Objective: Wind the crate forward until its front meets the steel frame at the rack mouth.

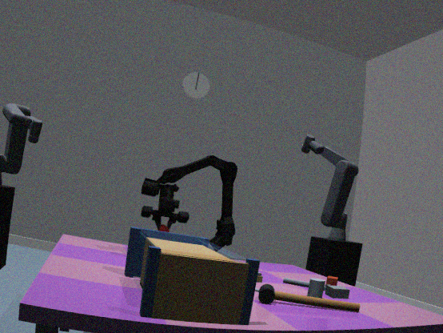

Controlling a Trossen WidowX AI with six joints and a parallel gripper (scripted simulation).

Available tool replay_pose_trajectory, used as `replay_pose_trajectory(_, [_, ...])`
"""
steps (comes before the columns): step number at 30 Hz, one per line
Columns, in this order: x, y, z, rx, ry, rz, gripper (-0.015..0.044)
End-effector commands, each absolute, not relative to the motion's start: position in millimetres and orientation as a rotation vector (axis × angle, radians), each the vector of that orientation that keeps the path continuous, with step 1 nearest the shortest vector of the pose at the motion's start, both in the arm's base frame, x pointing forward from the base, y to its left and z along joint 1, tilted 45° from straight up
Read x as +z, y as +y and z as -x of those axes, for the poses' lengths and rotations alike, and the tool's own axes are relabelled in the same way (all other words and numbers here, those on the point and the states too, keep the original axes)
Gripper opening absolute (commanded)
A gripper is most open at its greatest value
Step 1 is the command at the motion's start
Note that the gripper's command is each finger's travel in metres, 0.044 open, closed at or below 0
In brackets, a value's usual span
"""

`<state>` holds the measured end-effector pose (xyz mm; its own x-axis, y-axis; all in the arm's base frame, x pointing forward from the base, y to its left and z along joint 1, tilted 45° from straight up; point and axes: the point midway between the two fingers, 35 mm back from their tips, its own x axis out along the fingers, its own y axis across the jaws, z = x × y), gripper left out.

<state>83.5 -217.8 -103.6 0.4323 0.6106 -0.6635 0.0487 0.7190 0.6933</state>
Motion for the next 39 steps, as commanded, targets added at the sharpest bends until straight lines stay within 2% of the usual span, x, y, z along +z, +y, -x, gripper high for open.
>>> replay_pose_trajectory(1, [-111.4, -223.5, -82.4, 0.39, 1.087, -0.693, 0.0])
replay_pose_trajectory(39, [-153.3, -270.6, -93.6, 0.387, 1.087, -0.688, 0.0])
